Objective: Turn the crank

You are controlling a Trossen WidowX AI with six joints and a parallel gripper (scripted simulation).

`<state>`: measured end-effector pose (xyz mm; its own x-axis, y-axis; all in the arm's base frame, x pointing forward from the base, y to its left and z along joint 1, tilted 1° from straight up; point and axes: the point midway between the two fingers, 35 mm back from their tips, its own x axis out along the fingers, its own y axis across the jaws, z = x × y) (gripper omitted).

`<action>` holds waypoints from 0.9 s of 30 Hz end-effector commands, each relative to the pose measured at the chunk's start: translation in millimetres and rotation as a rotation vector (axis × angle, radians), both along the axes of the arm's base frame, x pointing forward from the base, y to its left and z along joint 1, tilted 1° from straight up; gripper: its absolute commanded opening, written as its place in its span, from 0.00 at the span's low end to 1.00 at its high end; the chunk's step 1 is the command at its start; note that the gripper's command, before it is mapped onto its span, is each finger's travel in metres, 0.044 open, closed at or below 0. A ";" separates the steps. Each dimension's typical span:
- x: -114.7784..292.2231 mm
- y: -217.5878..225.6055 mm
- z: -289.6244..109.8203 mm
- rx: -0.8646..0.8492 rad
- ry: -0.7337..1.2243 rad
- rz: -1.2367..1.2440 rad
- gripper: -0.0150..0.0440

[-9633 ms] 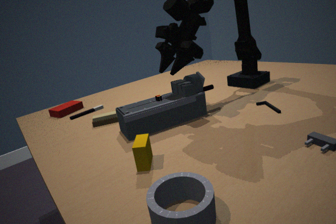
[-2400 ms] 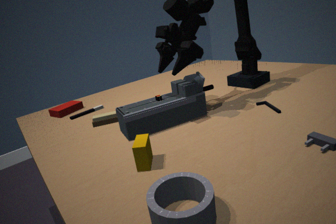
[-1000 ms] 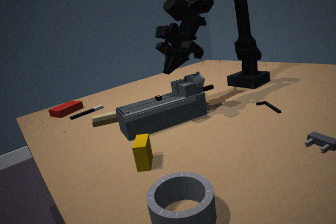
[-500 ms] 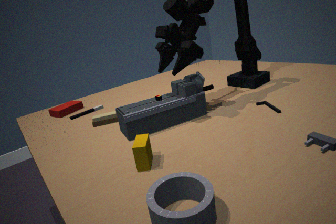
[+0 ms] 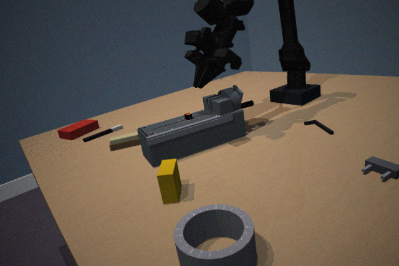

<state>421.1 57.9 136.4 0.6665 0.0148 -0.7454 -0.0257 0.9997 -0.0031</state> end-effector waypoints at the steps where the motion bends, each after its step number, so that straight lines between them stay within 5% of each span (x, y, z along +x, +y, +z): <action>1: 0.0 0.0 0.0 0.000 0.000 0.000 0.25; 21: 0.0 0.2 0.0 0.001 0.000 0.001 0.25; 27: 0.0 0.2 0.0 0.001 0.000 0.001 0.52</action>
